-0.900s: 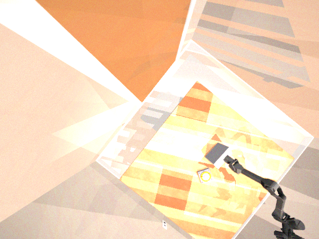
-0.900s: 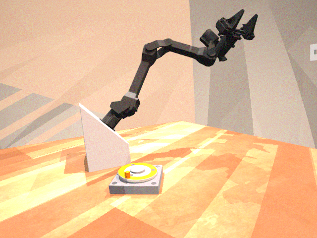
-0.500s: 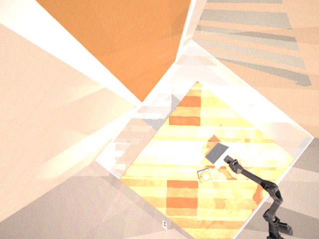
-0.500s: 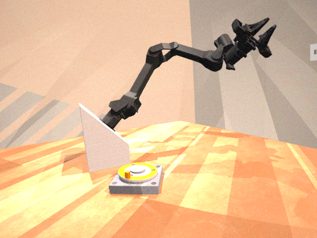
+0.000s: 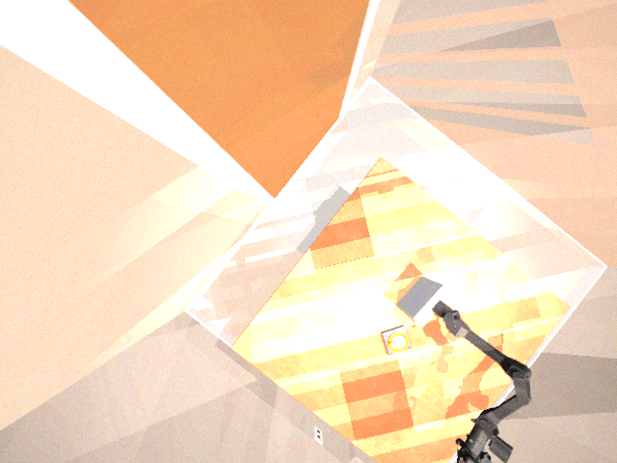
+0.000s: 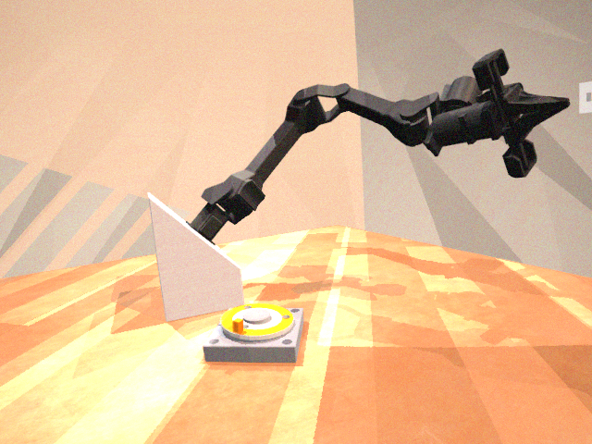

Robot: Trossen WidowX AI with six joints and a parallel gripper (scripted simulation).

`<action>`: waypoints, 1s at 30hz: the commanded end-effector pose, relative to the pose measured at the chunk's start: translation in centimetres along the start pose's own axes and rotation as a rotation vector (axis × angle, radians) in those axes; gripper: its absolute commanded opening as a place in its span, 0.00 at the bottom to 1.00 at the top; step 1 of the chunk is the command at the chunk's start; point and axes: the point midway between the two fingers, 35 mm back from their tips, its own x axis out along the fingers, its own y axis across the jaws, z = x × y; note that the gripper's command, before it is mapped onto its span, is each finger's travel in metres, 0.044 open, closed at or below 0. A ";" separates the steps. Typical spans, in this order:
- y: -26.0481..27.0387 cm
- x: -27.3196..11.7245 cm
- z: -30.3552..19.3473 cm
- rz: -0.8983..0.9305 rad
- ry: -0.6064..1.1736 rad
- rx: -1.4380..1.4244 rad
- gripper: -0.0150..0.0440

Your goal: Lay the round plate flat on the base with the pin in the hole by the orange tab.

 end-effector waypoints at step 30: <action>-2.1 -17.1 -41.9 0.820 1.442 0.594 0.25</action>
